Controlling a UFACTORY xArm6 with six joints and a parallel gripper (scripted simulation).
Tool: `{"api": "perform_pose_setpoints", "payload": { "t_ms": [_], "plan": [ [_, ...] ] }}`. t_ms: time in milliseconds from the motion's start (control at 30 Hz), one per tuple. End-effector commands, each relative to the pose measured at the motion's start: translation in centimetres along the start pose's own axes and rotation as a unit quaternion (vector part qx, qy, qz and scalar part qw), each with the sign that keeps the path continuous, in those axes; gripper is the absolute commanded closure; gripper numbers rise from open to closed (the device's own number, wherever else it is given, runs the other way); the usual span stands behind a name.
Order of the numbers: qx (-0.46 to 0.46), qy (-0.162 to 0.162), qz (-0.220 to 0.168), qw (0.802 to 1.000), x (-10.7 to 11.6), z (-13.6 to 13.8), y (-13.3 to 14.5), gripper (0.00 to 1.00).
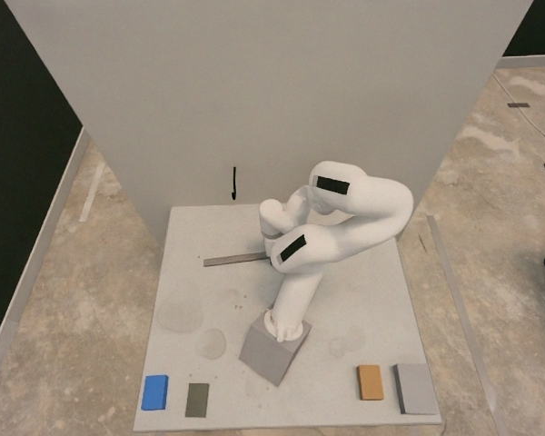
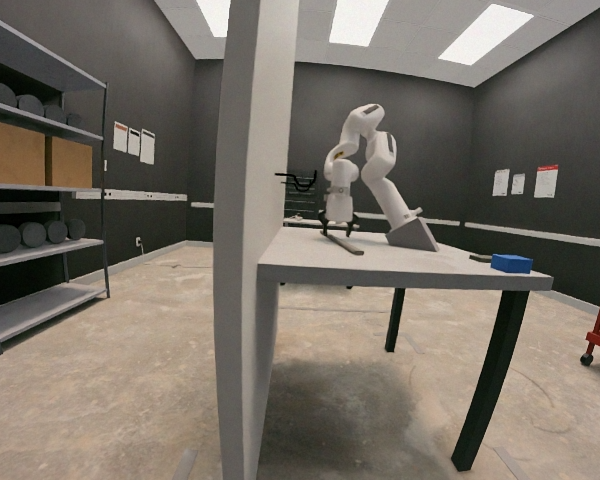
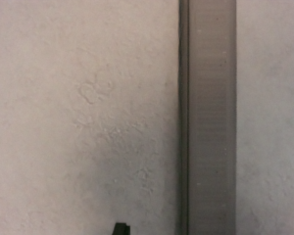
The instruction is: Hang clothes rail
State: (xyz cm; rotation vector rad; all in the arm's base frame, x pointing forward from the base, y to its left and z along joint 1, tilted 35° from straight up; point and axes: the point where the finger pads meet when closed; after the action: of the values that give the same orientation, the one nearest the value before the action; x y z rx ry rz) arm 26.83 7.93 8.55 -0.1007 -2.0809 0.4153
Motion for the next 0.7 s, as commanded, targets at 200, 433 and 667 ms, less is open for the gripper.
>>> {"api": "perform_pose_setpoints", "payload": {
  "t_ms": [200,433,667],
  "plan": [
    [0.000,-0.001,0.000,1.000,-0.20,-0.11,0.03,0.00],
    [0.000,-0.001,0.000,1.000,-0.53,-0.11,0.03,0.00],
    [0.000,-0.001,0.000,1.000,-0.93,-0.11,0.03,0.00]
  ]
}}
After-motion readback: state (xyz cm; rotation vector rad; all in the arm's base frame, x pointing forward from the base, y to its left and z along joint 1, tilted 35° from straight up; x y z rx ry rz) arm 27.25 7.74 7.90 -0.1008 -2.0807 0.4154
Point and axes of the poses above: the point where the finger pads meet when closed, its own x axis back along the fingers, its own z axis across the jaws, y = z × x, and after that the axes turned 5 degrees about -x, right-handed
